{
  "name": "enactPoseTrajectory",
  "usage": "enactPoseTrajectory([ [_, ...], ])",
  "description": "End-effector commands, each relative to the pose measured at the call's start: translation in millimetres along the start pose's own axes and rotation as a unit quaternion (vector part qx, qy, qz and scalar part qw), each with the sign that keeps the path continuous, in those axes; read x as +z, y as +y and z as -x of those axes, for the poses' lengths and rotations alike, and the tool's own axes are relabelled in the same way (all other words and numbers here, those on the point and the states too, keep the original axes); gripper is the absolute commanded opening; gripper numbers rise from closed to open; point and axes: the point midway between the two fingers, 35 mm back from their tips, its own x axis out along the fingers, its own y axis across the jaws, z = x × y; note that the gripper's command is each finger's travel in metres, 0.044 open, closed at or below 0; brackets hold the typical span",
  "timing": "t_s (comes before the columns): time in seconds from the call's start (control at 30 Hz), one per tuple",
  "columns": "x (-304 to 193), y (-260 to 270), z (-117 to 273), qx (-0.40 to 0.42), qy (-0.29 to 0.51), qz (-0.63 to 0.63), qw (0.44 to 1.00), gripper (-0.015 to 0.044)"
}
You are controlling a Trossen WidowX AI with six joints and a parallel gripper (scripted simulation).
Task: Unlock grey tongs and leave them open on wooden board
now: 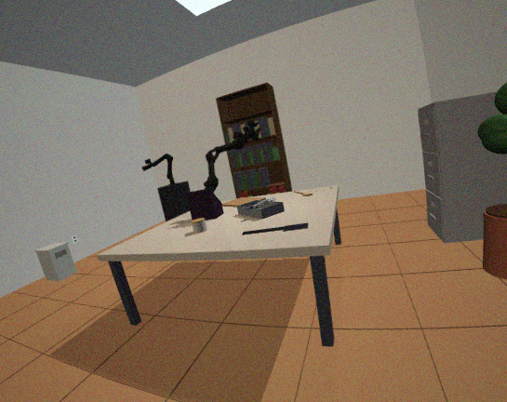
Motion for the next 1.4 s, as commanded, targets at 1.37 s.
enactPoseTrajectory([
  [1.37, -445, 7, 531, -0.790, 0.288, -0.540, -0.038, 0.0260],
])
